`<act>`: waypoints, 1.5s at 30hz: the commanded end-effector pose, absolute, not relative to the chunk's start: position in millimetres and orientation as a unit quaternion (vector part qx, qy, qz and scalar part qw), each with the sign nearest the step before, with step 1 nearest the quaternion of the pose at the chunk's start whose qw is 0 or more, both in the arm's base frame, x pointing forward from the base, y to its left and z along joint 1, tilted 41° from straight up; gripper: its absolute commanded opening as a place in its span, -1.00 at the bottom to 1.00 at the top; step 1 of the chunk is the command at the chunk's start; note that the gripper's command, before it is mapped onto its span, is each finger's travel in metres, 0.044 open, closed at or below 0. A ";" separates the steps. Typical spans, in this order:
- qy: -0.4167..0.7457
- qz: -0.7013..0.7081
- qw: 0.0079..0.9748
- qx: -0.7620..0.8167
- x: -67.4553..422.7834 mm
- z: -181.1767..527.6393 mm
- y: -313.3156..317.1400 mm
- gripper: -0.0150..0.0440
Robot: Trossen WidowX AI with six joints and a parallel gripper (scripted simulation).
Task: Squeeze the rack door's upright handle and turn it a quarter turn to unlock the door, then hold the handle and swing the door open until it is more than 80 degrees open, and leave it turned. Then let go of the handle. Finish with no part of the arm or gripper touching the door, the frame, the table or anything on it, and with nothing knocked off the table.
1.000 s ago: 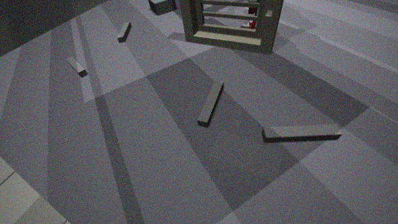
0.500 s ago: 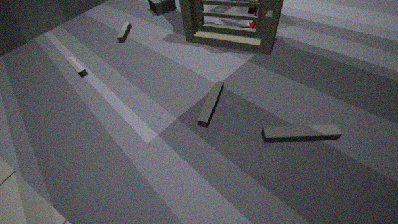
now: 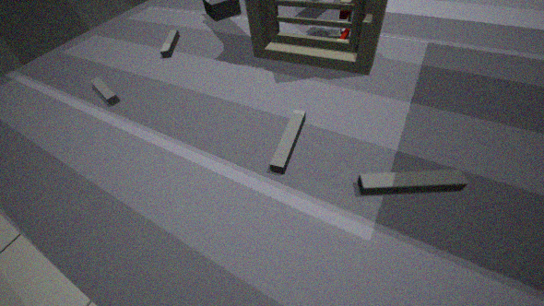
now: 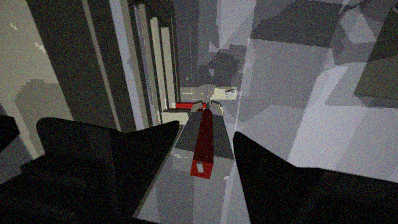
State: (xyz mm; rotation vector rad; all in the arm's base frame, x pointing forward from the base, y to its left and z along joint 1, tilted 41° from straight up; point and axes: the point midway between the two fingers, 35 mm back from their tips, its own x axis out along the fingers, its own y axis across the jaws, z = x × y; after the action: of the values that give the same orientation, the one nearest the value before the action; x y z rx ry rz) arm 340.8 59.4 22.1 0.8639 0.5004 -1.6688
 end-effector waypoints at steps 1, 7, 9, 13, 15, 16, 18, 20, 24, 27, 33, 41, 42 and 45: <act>0.209 -0.709 0.563 0.369 341.3 22.1 58.7 0.35; 0.209 -0.709 0.563 0.369 341.3 22.1 58.7 0.22; 0.209 -0.709 0.563 0.369 341.3 22.1 58.7 0.17; 0.209 -0.709 0.563 0.369 341.3 22.1 58.7 0.08; 0.209 -0.709 0.563 0.369 341.3 22.1 58.7 0.03; 0.209 -0.709 0.563 0.369 341.3 22.1 58.7 0.01; 0.209 -0.709 0.563 0.369 341.3 22.1 58.7 -0.03; 0.209 -0.709 0.563 0.369 341.3 22.1 58.7 -0.08; 0.209 -0.709 0.563 0.369 341.3 22.1 58.7 -0.17; 0.209 -0.709 0.563 0.369 341.3 22.1 58.7 -0.24; 0.209 -0.709 0.563 0.369 341.3 22.1 58.7 -0.37; 0.220 -0.706 0.569 0.360 340.1 22.5 58.5 -0.44; 0.228 -0.704 0.573 0.353 339.3 22.7 58.3 -0.44; 0.251 -0.696 0.584 0.334 336.8 23.4 57.9 -0.44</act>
State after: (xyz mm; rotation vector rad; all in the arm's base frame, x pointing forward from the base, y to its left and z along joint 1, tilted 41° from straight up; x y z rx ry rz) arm 340.9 58.9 22.5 0.8293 0.5398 -1.6430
